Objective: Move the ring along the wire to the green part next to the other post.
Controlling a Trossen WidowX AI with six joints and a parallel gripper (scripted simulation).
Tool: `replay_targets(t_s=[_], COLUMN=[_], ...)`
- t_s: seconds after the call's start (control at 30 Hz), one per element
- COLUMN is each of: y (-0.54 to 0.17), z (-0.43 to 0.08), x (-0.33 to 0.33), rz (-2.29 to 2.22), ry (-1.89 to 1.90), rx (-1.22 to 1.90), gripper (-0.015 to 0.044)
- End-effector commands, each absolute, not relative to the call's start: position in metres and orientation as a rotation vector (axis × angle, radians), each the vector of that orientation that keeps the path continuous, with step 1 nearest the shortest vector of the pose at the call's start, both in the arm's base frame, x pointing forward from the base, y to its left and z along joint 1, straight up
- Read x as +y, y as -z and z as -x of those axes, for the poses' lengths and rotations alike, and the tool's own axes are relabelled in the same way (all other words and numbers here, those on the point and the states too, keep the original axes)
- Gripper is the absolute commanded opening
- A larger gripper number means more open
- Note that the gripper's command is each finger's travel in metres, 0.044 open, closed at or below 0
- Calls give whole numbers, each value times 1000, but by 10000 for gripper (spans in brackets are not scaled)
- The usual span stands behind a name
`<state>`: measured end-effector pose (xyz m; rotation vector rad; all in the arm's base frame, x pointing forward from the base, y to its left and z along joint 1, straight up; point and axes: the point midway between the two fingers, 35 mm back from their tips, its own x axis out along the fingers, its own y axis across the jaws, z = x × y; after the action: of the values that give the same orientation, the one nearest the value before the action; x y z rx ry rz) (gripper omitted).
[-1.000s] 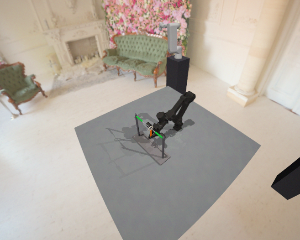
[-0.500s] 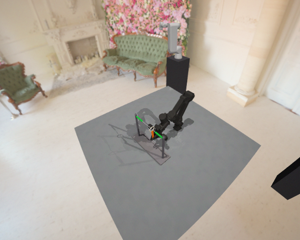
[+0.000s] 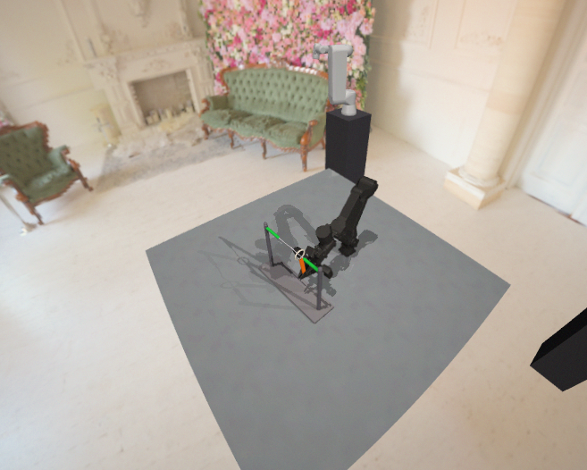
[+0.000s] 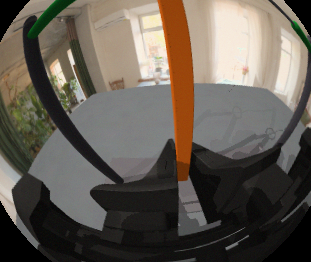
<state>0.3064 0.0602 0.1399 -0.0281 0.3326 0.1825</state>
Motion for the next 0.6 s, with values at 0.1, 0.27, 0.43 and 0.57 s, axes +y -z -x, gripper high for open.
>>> replay_targets(t_s=[0.1, 0.27, 0.43, 0.57], y=[-136, -136, -136, -136], z=[-304, -304, -304, -303], x=[70, 75, 80, 84], rz=[9, 5, 3, 2], ry=[-187, -192, -195, -198], rx=[341, 340, 340, 339], gripper=[-150, -150, -150, -150])
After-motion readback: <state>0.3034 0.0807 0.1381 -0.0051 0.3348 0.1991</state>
